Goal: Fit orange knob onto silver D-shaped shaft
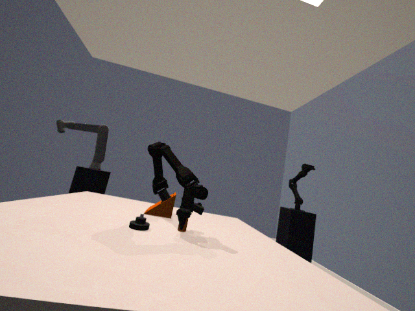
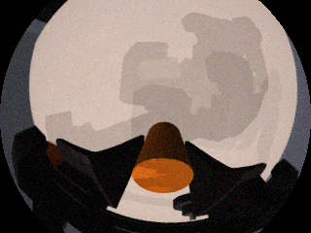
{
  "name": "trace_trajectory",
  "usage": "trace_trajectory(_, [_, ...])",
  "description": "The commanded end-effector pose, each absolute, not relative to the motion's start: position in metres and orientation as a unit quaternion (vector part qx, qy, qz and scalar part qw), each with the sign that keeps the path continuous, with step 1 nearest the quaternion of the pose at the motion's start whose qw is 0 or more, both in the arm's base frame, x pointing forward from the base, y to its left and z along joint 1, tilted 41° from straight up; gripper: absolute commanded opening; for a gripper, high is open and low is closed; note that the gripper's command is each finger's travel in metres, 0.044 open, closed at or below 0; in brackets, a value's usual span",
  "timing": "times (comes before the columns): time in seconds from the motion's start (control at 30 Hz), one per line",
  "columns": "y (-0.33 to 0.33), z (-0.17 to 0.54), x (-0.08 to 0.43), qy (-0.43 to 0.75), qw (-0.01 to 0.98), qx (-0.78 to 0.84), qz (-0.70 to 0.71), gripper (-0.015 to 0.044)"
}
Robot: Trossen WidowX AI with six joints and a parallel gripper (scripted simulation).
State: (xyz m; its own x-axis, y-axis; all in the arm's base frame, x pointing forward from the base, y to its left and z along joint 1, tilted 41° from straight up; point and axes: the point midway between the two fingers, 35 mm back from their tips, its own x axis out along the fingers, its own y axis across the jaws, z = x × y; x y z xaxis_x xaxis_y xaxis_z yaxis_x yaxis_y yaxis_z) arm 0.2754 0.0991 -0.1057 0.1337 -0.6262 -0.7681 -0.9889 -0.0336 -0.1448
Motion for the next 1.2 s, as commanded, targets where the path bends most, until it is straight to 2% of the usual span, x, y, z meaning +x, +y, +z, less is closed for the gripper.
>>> trace_trajectory(0.0, [0.099,-0.106,0.275,0.604,0.345,-0.669,0.263,0.024])
trace_trajectory(0.3, [0.099,-0.106,0.275,0.604,0.345,-0.669,0.263,0.024])
trace_trajectory(0.57, [0.15,-0.044,0.265,0.603,0.344,-0.67,0.264,0.044])
trace_trajectory(1.17, [0.137,-0.062,0.268,0.603,0.344,-0.67,0.264,0.044])
